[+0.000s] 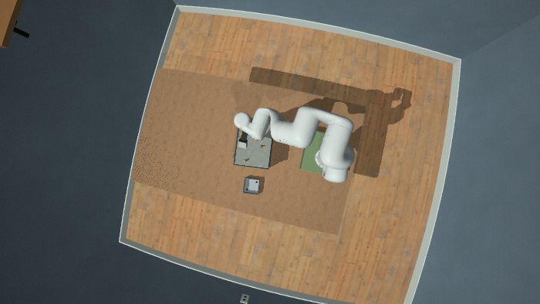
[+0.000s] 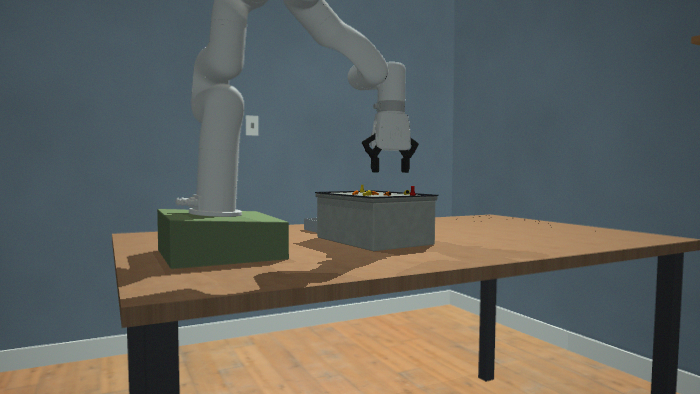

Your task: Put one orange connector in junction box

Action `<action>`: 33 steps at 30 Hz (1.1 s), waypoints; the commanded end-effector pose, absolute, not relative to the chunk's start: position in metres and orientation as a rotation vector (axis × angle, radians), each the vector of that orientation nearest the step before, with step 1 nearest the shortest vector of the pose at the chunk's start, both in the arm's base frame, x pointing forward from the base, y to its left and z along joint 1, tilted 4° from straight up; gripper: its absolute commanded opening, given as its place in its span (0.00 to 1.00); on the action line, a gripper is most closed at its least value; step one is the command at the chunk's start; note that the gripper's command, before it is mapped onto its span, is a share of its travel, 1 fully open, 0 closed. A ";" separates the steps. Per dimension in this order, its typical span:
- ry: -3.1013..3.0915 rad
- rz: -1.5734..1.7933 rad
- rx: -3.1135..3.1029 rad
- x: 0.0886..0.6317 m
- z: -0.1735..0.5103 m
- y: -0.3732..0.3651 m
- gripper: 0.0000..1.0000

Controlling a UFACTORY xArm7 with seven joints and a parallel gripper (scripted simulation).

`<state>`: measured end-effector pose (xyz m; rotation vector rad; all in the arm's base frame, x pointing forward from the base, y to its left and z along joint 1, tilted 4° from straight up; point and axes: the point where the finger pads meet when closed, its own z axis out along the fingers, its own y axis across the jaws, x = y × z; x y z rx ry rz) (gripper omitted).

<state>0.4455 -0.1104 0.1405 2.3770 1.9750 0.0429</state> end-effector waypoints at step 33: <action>2.022 0.046 2.332 0.429 0.138 -0.091 1.00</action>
